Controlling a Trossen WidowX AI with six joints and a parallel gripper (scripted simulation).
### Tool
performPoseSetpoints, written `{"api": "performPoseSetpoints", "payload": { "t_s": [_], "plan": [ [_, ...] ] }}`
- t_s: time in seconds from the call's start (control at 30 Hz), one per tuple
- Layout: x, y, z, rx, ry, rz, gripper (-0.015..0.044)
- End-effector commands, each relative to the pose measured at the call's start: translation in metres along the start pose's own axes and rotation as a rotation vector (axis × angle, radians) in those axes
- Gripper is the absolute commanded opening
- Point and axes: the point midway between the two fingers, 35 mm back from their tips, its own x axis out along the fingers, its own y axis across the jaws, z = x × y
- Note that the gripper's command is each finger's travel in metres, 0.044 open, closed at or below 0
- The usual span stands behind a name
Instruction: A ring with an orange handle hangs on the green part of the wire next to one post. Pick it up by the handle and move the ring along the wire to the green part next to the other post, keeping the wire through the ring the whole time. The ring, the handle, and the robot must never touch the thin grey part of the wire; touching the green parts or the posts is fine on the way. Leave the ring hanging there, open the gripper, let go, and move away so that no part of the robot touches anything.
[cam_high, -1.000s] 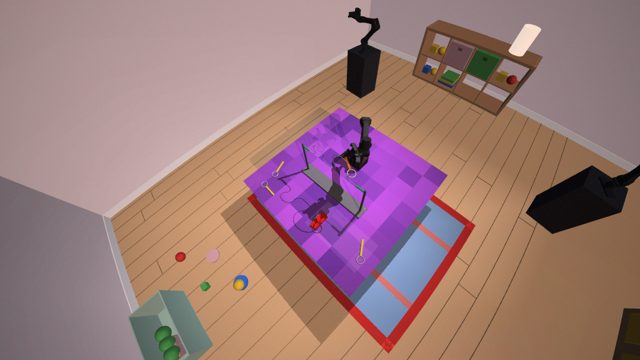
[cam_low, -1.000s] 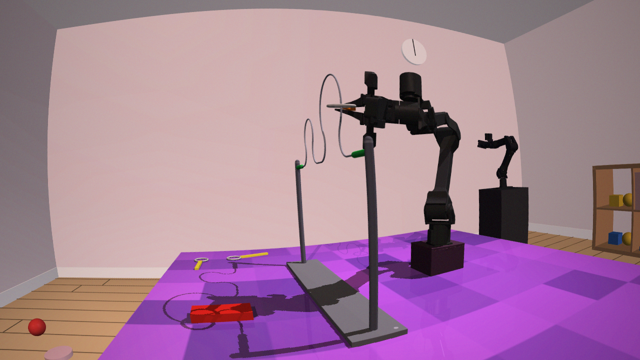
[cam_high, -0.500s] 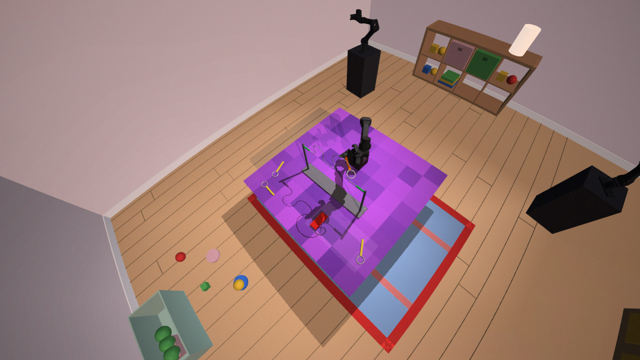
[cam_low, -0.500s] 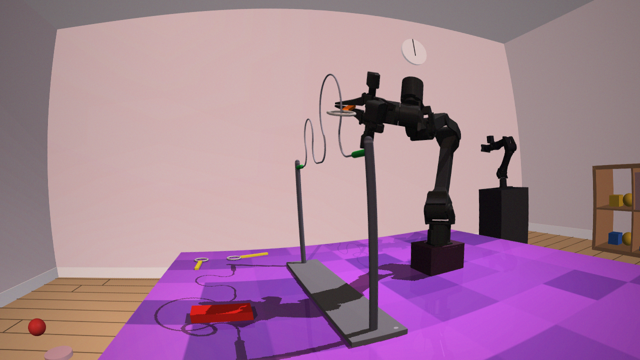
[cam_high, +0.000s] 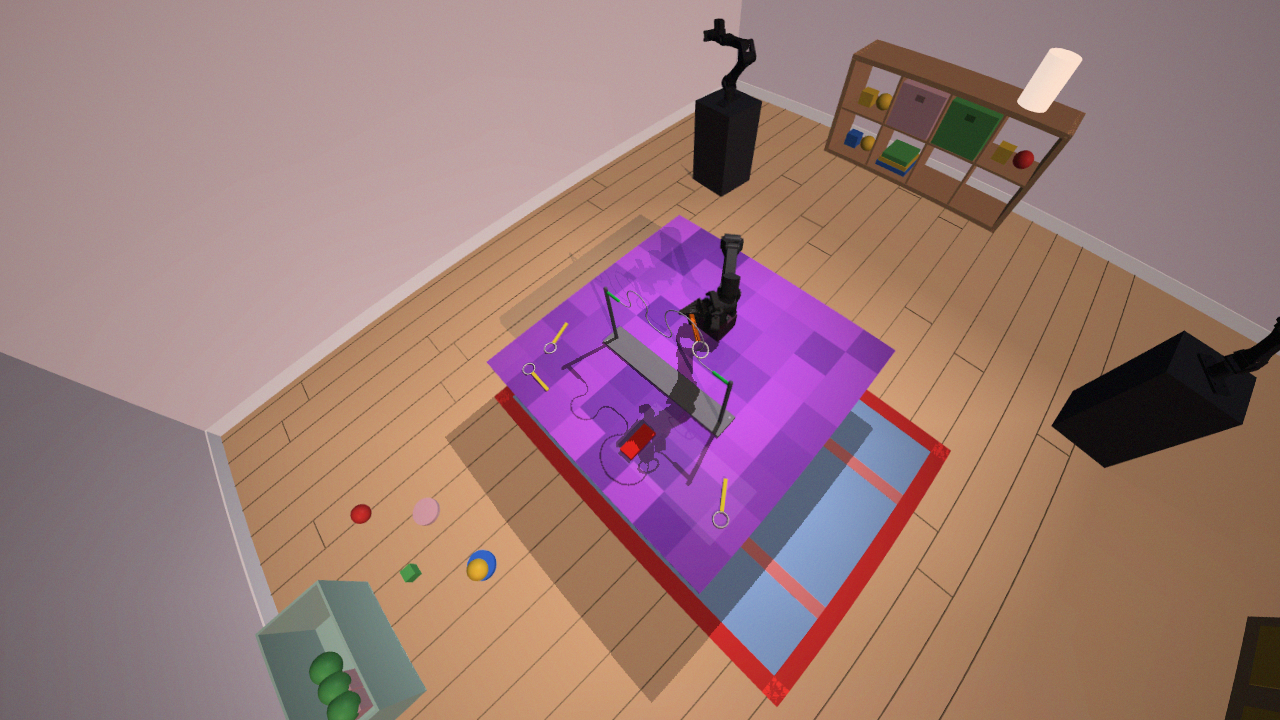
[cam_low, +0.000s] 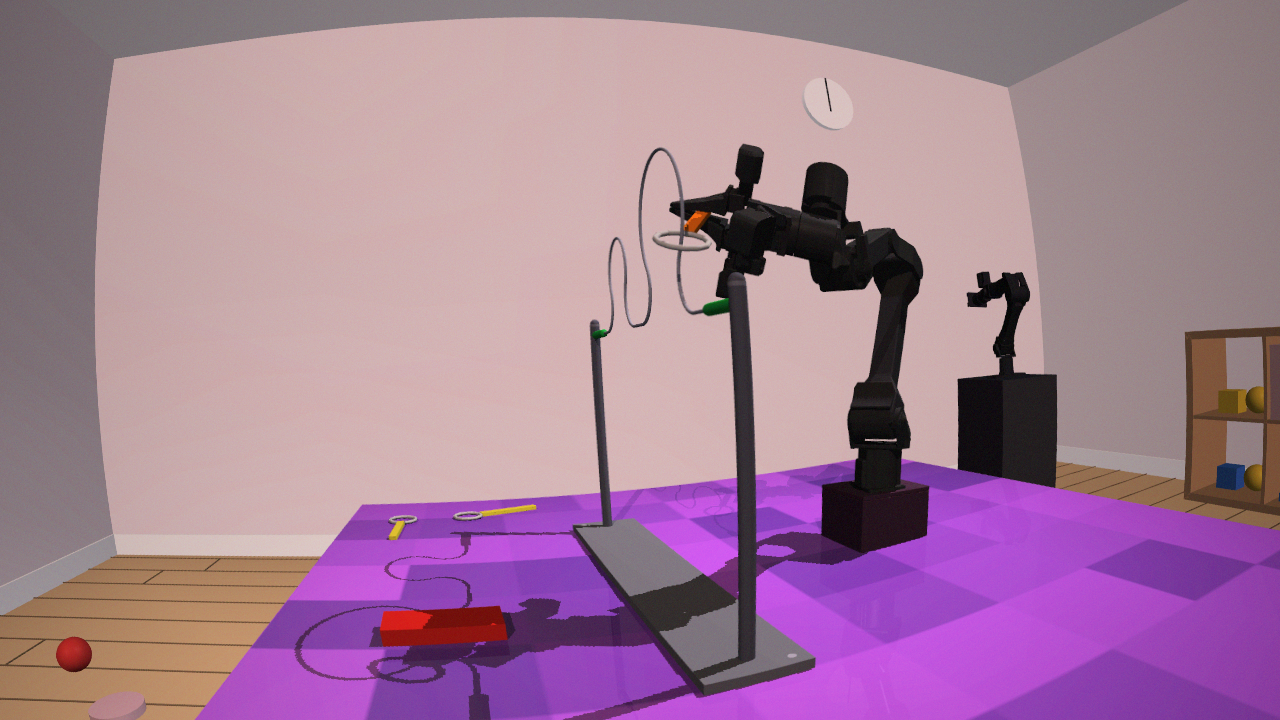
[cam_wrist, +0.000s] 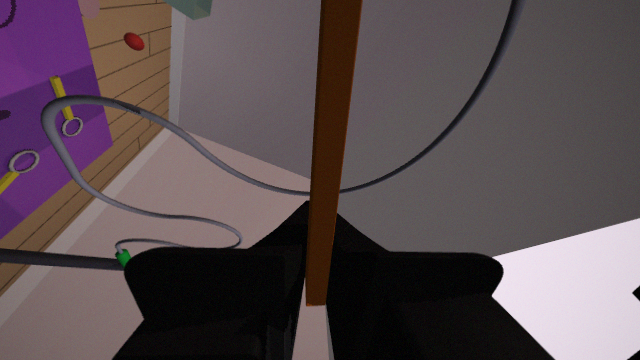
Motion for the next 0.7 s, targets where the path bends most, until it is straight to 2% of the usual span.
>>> {"api": "performPoseSetpoints", "payload": {
  "t_s": [0.0, 0.67],
  "plan": [
    [0.000, 0.004, 0.000, -0.023, 0.000, -0.011, -0.0150],
    [-0.002, 0.044, 0.000, 0.138, 0.011, 0.076, -0.0150]
  ]
}}
